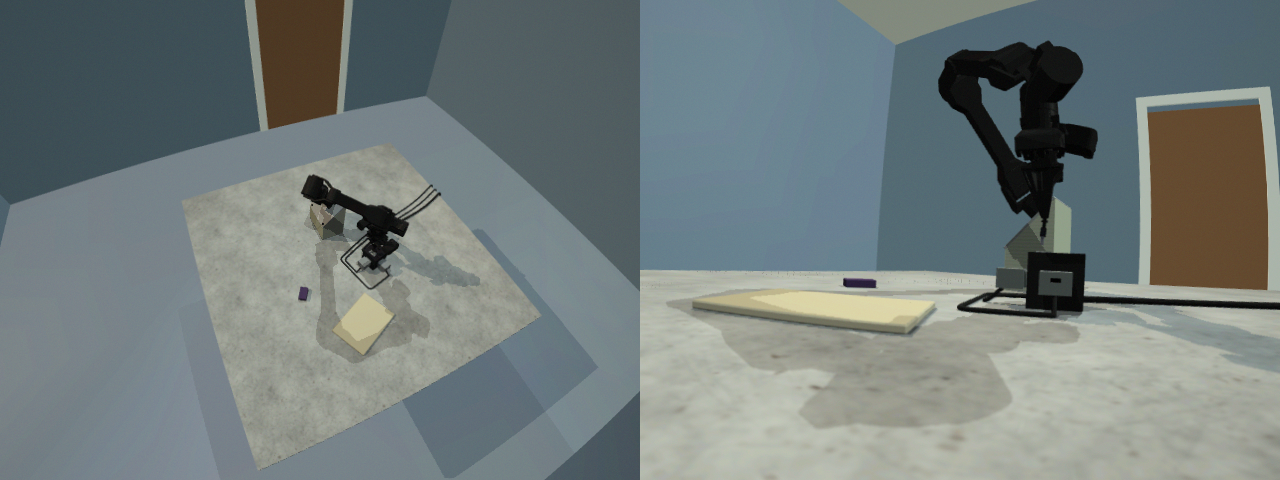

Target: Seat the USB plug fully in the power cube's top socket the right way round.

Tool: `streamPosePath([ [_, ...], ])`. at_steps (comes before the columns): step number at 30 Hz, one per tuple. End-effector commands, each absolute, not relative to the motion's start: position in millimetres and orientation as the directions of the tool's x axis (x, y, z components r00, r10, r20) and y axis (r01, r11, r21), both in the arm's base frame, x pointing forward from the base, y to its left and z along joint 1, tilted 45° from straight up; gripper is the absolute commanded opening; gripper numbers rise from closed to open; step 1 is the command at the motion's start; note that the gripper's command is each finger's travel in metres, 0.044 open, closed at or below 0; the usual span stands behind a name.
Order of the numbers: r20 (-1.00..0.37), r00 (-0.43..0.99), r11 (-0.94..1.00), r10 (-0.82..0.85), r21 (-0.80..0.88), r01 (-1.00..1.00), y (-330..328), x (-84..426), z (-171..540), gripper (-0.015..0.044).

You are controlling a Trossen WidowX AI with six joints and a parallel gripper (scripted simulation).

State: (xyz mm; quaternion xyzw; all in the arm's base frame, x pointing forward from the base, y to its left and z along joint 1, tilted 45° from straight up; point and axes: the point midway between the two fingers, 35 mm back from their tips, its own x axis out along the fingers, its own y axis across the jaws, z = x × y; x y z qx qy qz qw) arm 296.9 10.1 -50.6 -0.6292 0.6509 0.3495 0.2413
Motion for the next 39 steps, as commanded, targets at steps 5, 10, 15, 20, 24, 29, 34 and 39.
streamPosePath([
  [5,-0.76,-0.097,-0.037,-0.643,0.157,-0.987,9.7,295.3,-52.5,0.0],
  [10,-0.762,-0.097,-0.036,-0.64,0.156,-0.987,9.5,295.1,-53.1,0.0],
  [15,-0.764,-0.098,-0.036,-0.638,0.156,-0.987,9.2,295.0,-53.7,0.0],
  [20,-0.766,-0.098,-0.035,-0.635,0.156,-0.987,9.0,294.8,-54.3,0.0],
  [24,-0.767,-0.098,-0.035,-0.634,0.156,-0.987,8.7,294.7,-54.7,0.0],
  [29,-0.767,-0.098,-0.035,-0.634,0.156,-0.987,8.3,294.7,-55.1,0.0],
  [34,-0.767,-0.098,-0.035,-0.634,0.156,-0.987,7.8,294.6,-55.5,0.0],
  [39,-0.767,-0.098,-0.035,-0.635,0.156,-0.987,7.4,294.5,-55.9,0.0],
])
